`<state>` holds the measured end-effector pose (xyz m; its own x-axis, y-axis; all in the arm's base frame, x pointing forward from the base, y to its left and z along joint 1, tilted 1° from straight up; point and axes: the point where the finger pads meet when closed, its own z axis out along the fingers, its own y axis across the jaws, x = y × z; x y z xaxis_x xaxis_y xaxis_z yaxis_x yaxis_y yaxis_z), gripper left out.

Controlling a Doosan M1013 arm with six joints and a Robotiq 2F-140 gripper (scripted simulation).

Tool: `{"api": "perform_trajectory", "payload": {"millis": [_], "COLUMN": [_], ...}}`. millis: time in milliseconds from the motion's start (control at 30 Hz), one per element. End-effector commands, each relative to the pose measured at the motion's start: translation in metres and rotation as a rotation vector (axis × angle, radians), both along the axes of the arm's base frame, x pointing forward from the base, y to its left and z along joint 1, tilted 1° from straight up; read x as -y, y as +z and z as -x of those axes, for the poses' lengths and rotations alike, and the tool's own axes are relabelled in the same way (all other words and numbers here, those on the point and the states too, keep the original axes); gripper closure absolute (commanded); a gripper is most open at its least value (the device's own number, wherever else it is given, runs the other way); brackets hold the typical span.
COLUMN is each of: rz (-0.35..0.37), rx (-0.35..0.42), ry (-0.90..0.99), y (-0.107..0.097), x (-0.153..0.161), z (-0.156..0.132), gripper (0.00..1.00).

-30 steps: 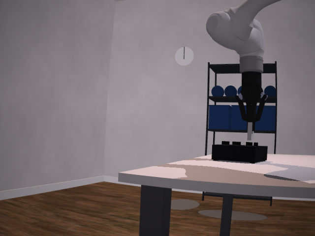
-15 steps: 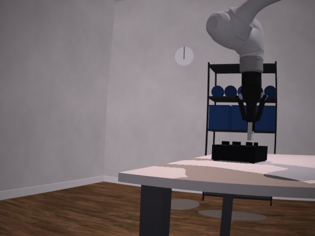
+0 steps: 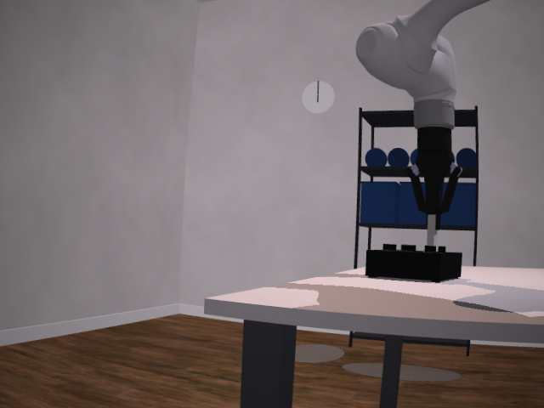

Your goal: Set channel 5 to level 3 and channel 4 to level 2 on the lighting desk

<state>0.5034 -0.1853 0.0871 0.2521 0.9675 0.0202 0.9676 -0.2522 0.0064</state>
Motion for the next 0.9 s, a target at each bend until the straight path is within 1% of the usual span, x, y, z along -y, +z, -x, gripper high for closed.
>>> {"api": "perform_trajectory", "payload": {"millis": [0,300,867], "rz": [0.0,0.0,0.0], "rx": [0.0,0.0,0.0], "ry": [0.0,0.0,0.0], "y": [-0.0012,-0.0047,-0.005], "x": [-0.0001,-0.0001,-0.0001], "z": [0.0,-0.0001,-0.0001], "gripper": [0.9,0.9,0.9]}}
